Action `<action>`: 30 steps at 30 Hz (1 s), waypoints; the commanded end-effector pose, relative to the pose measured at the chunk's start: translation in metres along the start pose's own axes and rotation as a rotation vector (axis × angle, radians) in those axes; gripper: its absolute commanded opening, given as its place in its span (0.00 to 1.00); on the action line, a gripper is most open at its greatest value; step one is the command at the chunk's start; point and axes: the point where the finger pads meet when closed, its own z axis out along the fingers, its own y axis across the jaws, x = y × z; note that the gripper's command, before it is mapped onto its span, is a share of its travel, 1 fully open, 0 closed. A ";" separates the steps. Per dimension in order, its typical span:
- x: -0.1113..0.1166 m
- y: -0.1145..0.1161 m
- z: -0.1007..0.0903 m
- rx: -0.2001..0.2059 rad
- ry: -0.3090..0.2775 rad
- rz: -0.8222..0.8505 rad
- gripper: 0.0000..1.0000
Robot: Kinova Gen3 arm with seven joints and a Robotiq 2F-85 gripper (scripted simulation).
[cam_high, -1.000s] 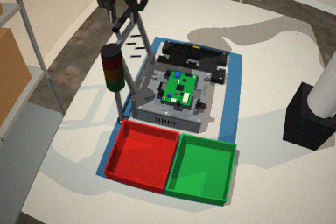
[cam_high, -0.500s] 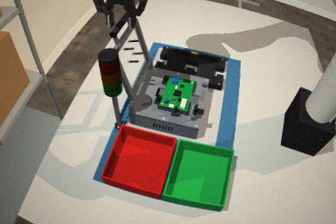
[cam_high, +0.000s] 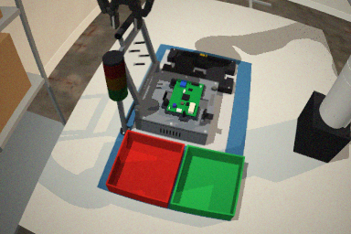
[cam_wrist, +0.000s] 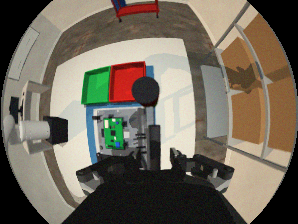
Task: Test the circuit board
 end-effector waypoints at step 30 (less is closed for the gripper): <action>0.003 0.000 0.002 -0.002 -0.002 0.002 0.00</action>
